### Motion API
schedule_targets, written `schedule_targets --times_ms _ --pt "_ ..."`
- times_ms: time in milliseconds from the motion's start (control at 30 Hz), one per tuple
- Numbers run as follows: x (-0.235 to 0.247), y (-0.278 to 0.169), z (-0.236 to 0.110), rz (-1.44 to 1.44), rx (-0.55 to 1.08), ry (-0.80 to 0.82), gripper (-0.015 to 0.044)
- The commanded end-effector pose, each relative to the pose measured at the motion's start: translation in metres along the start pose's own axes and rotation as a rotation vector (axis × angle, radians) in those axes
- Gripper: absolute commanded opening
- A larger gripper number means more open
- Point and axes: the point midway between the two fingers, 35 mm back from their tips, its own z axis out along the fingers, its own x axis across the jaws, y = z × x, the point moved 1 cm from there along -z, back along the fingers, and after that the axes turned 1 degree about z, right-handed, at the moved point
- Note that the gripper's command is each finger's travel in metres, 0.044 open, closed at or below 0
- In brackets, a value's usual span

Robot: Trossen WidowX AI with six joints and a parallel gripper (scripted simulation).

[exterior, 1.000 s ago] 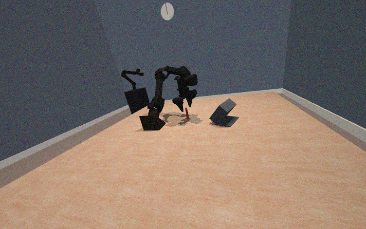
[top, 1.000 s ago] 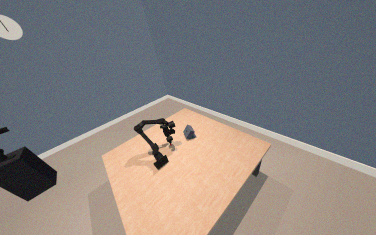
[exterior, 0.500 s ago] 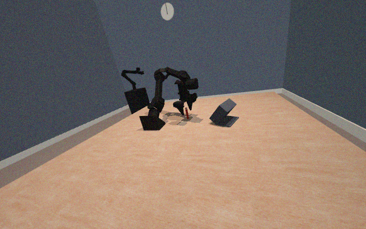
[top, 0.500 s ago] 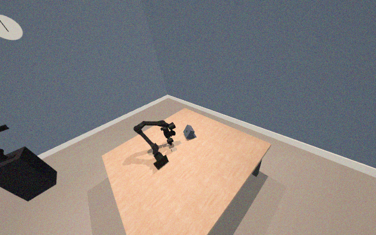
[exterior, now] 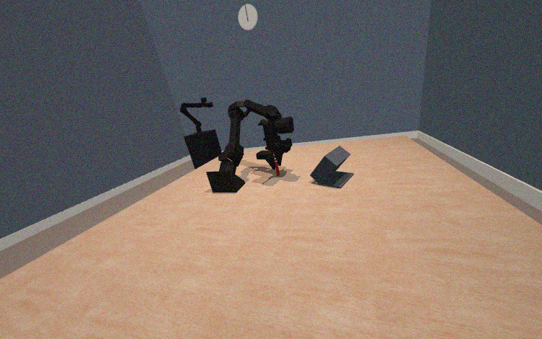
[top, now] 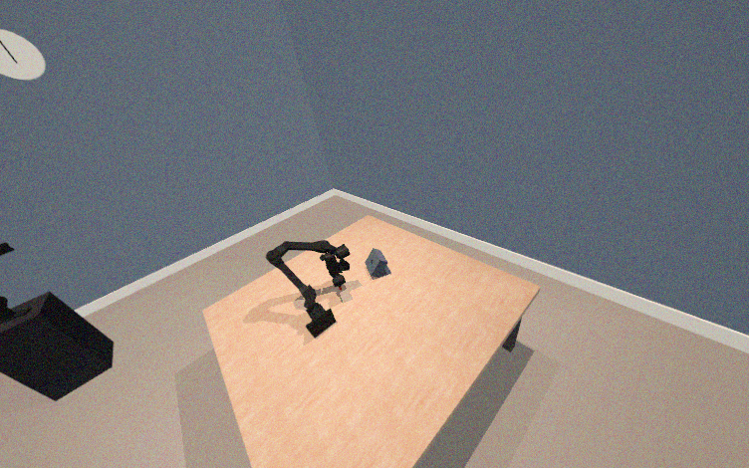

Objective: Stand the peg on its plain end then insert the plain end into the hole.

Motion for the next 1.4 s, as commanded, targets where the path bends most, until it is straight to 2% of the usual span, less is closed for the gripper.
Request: schedule_targets --times_ms 0,100,200,467,1133,1367 --pt "0.000 0.000 0.000 -0.002 0.001 0.001 0.0099" --pt "0.000 0.000 0.000 -0.002 0.001 0.001 0.0020" --pt "0.000 0.000 0.000 -0.002 0.001 0.001 0.0000" --pt "0.000 0.001 -0.009 -0.001 -0.001 -0.002 0.0000" --pt "-0.002 0.004 -0.077 0.004 0.002 0.002 0.0000" --pt "-0.004 0.005 -0.078 -0.020 -0.012 -0.011 0.0000"
